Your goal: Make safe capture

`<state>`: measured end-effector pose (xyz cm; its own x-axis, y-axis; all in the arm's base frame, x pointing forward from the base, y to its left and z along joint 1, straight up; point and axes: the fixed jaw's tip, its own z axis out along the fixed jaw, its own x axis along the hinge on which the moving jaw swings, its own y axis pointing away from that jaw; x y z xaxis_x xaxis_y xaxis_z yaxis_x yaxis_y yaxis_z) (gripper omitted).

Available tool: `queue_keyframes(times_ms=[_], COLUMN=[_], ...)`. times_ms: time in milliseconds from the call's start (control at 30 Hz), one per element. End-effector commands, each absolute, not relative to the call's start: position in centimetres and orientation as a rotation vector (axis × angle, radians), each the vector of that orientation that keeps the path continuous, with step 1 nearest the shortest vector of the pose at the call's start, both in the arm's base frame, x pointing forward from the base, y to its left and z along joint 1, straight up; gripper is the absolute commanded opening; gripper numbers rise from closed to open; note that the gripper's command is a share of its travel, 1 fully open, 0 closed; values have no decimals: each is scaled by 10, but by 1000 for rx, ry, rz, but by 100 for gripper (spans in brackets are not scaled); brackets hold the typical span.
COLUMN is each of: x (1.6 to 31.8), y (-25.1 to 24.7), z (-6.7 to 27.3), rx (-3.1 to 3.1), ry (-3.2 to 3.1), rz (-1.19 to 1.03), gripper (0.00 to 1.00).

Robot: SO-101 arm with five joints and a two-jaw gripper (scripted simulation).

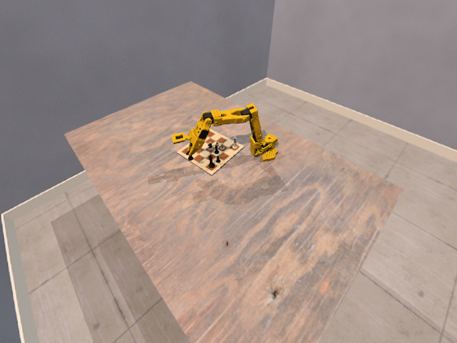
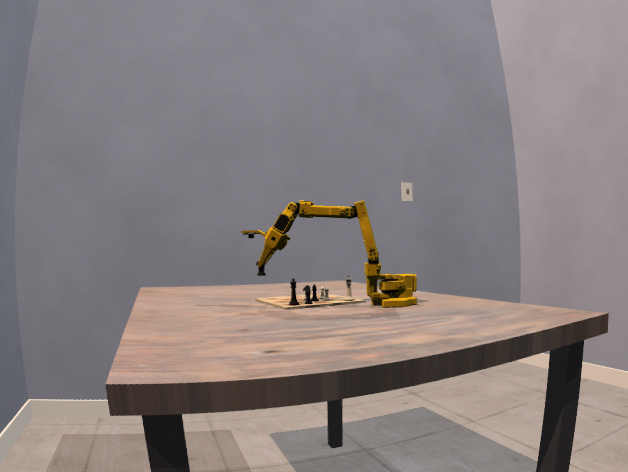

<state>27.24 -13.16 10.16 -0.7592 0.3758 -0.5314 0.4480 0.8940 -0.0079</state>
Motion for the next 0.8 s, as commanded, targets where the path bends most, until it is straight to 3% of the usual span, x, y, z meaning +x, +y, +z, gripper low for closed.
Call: queue_keyframes(times_ms=[0,767], x=[275,275], y=[-129,-129], z=[101,72], rx=[588,588], ry=[2528,2528], rz=[-174,-174], gripper=[0,0])
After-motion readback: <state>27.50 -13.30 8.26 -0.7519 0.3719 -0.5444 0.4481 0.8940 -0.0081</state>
